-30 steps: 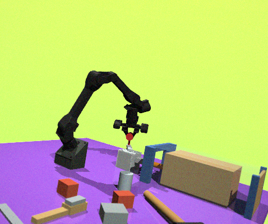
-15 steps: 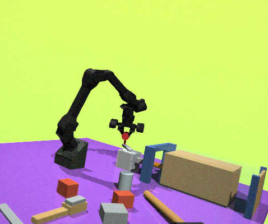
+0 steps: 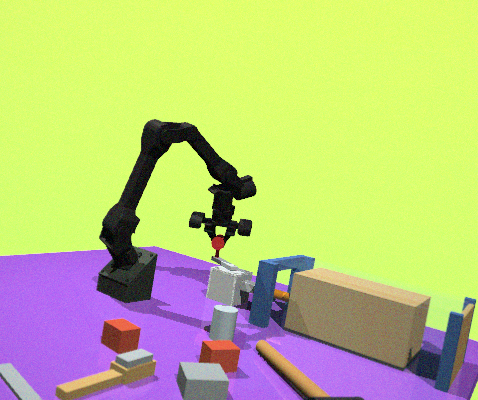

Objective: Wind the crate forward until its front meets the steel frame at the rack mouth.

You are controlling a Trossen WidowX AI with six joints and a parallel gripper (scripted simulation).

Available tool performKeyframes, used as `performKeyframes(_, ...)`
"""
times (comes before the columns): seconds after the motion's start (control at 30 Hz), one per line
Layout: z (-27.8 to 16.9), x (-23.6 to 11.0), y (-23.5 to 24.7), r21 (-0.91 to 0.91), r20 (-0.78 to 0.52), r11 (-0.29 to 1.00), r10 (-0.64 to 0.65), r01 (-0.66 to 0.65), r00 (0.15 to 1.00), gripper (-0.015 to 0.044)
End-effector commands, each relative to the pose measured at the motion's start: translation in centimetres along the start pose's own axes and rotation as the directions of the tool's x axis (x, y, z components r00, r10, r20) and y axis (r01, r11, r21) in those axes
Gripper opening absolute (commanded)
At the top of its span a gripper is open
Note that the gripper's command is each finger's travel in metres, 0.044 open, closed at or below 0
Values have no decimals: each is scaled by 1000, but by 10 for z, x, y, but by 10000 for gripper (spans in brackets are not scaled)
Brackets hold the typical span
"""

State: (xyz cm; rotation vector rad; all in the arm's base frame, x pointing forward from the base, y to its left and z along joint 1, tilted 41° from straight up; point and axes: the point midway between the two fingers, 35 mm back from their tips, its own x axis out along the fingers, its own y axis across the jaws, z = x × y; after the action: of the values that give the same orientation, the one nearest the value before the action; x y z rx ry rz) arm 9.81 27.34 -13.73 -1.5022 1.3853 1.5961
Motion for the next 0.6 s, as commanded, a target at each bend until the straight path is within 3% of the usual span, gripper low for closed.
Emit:
performKeyframes(0.0, -11, -1, 11, 9, -21, 1000, 20, -20, 1000, 0)
performKeyframes(0.57, -26, -9, 25, 9, -22, 1000, 22, -21, 1000, 0)
